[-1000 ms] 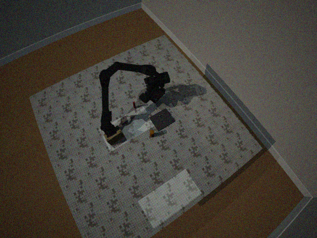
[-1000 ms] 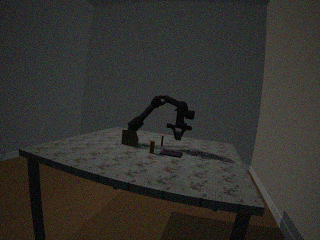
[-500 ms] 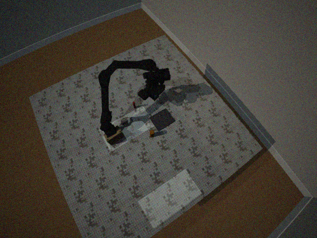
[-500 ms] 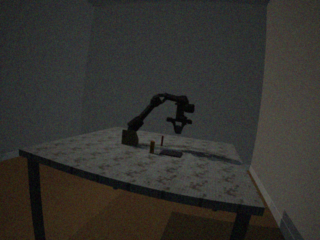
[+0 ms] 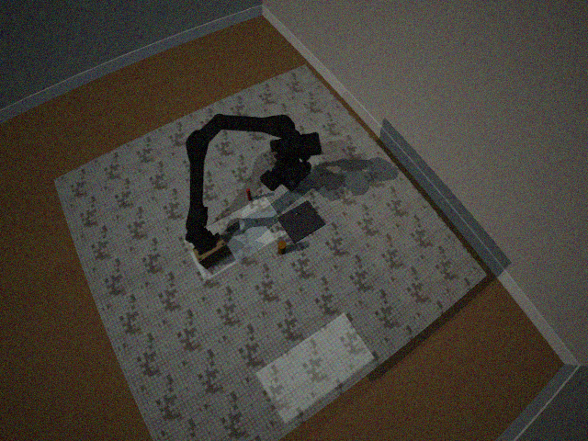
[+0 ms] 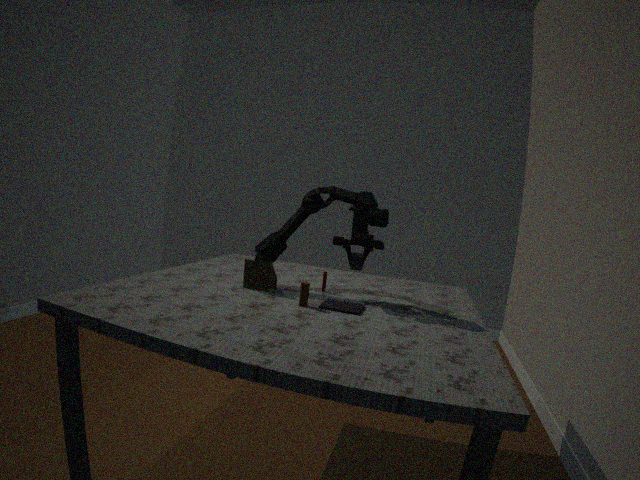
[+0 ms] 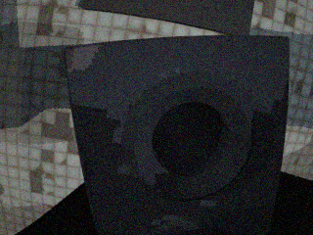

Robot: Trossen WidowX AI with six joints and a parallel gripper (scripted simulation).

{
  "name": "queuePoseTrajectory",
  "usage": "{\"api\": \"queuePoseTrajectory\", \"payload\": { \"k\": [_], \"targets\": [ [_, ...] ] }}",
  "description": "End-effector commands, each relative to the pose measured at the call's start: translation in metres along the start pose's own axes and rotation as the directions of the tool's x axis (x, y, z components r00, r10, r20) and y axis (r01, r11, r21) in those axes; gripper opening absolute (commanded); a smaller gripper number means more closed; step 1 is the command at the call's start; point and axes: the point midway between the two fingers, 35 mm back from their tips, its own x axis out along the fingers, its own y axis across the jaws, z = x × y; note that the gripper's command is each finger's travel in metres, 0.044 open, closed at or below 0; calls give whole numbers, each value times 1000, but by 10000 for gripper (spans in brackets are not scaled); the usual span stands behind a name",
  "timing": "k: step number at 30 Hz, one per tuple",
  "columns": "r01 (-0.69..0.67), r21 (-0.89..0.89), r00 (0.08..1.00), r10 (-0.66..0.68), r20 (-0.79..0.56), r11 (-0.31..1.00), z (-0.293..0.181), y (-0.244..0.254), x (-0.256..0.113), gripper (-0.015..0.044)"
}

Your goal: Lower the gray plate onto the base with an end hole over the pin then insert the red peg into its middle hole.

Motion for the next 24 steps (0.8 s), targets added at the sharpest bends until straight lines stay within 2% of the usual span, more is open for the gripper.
{"api": "queuePoseTrajectory", "payload": {
  "k": [1, 24],
  "targets": [
    [4, 33, 1000, -4, -2, 999, 12, -3, 6, 0],
    [5, 192, 1000, -6, 3, 981, 75, -19, 39, 0]
  ]
}}
